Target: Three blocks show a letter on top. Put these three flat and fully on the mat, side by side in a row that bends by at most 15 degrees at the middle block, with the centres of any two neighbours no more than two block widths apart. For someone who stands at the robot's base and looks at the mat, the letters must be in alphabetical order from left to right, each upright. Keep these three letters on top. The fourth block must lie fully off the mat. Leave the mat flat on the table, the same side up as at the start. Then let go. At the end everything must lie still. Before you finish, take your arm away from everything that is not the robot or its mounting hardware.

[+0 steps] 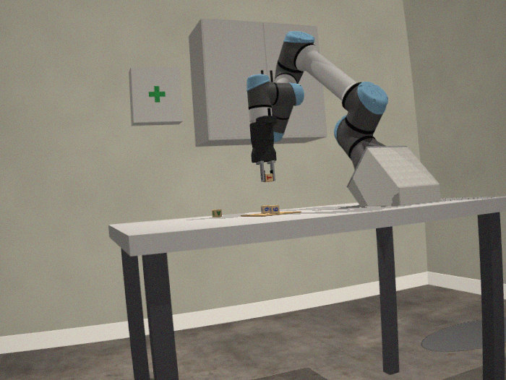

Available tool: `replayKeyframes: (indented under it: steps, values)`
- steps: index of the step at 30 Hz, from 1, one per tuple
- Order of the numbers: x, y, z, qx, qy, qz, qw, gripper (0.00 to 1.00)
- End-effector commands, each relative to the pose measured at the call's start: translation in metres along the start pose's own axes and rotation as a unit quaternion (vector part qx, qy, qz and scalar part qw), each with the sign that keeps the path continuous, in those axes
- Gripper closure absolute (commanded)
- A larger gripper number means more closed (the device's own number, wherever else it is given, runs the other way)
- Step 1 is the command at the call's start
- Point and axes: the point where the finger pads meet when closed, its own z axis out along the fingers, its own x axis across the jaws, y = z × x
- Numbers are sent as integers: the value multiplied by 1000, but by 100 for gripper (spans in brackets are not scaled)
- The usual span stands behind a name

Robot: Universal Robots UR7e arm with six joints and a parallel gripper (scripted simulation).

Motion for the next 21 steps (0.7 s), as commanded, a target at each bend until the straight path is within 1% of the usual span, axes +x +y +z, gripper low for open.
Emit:
replayKeyframes:
  steps: [1, 6, 12, 16, 21]
  values:
    - [0, 1, 0, 0, 0, 1, 1000, 51]
    - [0, 1, 0, 0, 0, 1, 1000, 51]
    - [-2, 0, 8, 0, -2, 0, 1000, 51]
    - [-2, 0, 18, 0, -2, 0, 1000, 51]
    - [-2, 0, 36, 0, -2, 0, 1000, 51]
